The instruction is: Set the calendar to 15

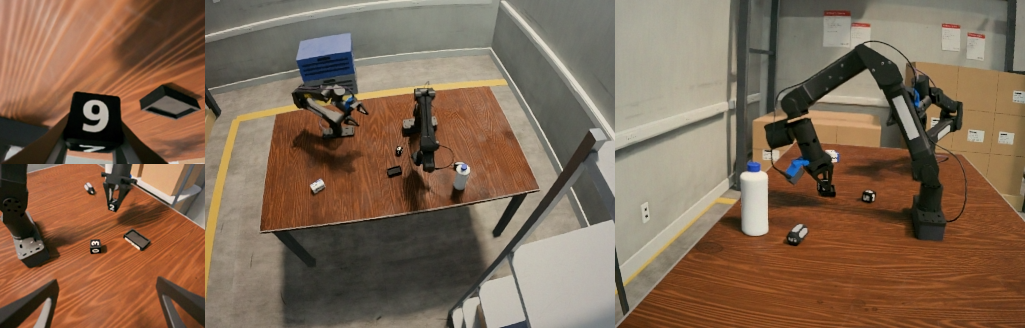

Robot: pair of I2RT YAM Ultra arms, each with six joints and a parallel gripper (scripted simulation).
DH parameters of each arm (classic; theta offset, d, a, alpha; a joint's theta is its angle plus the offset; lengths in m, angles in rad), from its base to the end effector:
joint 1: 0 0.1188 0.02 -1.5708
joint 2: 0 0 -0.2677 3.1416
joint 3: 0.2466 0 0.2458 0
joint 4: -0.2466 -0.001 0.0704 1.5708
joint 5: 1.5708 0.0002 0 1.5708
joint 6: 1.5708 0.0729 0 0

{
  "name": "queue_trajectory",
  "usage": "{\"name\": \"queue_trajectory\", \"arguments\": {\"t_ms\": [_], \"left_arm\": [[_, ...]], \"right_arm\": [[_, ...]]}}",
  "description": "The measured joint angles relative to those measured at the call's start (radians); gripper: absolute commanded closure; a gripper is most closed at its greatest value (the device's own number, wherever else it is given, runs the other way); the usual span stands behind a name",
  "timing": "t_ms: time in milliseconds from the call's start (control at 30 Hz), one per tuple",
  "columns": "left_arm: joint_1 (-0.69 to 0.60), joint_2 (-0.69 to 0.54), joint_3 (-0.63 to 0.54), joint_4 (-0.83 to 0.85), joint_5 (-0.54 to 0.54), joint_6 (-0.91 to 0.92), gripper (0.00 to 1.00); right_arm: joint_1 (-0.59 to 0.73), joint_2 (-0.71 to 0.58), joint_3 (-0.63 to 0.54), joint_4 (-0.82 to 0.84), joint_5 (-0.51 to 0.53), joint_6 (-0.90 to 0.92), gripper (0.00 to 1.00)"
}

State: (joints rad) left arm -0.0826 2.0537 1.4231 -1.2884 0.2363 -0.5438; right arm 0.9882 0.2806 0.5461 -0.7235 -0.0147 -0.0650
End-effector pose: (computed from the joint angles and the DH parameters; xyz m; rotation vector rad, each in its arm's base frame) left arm 0.3214 -0.0427 0.1311 0.6806 -2.6493 0.1606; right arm 0.0563 0.0892 0.2498 -1.0540 1.7941 0.5901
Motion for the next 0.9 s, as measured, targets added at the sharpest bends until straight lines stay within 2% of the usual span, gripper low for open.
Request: {"name": "queue_trajectory", "arguments": {"t_ms": [433, 900], "left_arm": [[0.024, 0.057, -0.096, 0.121, -0.005, 0.032, 0.73], [0.105, -0.035, -0.149, 0.405, 0.076, 0.342, 0.73]], "right_arm": [[0.0, 0.0, 0.0, 0.0, 0.0, 0.0, 0.0], [0.0, 0.0, 0.0, 0.0, 0.0, 0.0, 0.0]]}}
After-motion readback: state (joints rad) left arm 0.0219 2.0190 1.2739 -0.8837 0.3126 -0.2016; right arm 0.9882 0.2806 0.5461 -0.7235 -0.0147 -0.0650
